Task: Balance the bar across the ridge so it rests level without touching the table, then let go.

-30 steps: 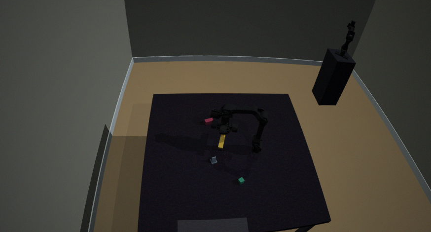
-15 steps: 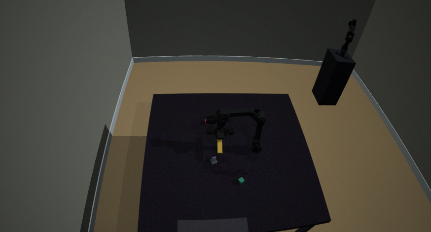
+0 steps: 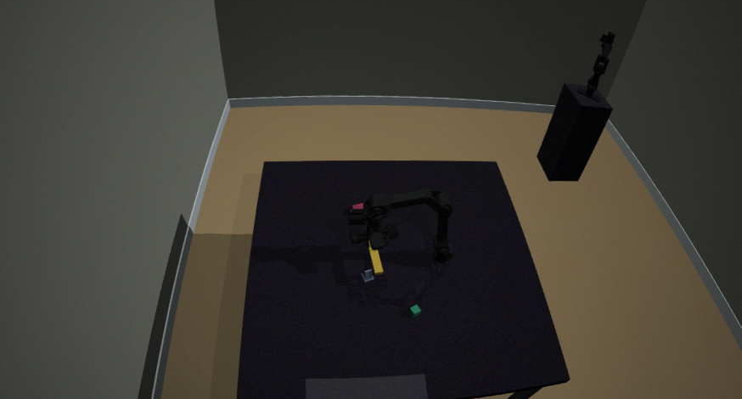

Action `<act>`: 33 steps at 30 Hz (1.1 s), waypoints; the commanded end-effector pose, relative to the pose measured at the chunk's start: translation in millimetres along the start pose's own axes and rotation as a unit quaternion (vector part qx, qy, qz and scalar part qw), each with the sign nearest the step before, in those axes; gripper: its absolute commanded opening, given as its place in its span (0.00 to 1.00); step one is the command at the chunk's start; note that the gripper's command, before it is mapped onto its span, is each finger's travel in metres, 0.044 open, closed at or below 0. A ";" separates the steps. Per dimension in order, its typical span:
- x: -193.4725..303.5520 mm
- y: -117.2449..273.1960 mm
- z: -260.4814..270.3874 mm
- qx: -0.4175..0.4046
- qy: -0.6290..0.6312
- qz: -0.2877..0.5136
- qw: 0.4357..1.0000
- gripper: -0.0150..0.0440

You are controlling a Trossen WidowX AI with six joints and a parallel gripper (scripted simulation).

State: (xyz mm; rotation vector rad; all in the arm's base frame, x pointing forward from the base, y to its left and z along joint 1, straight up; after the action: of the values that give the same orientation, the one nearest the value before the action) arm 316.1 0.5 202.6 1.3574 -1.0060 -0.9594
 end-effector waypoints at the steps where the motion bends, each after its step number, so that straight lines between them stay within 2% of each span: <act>1: -11.1 -1.3 -10.9 -0.002 0.027 -0.002 1.000 0.25; 13: -41.5 -2.0 -39.2 -0.001 0.089 -0.004 0.996 0.25; 33: -43.0 -28.6 -42.4 0.000 0.091 -0.004 0.996 0.25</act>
State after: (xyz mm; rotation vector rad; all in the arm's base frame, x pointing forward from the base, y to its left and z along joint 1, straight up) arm 344.7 53.7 182.4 1.4231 -0.8740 -0.8212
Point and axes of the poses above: the point midway between the two fingers, 35 mm back from their tips, its own y axis back along the fingers, its own z axis across the jaws, x = y × z, the point moved 5 cm from there along y, back along the fingers, and after that the axes turned 10 degrees about y, right-handed, at the moved point
